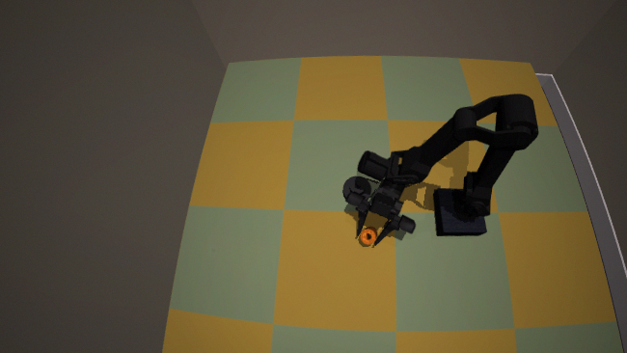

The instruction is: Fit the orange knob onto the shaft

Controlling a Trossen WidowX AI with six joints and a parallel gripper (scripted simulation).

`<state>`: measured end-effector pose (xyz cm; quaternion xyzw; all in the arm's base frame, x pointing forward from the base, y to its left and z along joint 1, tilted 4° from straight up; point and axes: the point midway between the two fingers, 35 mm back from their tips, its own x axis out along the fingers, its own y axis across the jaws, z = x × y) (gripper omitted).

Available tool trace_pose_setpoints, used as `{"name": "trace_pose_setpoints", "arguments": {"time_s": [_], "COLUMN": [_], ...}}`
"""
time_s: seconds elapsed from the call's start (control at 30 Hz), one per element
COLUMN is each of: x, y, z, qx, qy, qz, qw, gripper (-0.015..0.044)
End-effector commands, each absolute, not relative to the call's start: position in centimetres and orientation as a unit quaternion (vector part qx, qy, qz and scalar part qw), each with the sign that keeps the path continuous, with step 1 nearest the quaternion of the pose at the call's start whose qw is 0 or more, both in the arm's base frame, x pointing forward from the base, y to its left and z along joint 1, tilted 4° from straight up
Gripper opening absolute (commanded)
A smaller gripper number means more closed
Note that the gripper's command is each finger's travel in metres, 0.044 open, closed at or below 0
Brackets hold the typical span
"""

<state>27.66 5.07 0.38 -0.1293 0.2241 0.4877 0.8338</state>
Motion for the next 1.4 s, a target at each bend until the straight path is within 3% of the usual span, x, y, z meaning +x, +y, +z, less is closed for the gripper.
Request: {"name": "trace_pose_setpoints", "arguments": {"time_s": [0.0, 0.7, 0.93, 1.17, 1.37], "x": [27.7, 27.7, 27.7, 27.8, 28.1], "y": [5.1, 5.1, 5.1, 5.1, 5.5], "z": [0.4, 0.4, 0.4, 1.1, 7.7], "qx": [-0.127, -0.127, -0.127, -0.128, -0.129], "qy": [0.223, 0.223, 0.223, 0.223, 0.223], "qz": [0.488, 0.488, 0.488, 0.488, 0.488], "qw": [0.834, 0.834, 0.834, 0.834, 0.834], "gripper": [0.026, 0.026, 0.044, 0.044, 0.044]}}
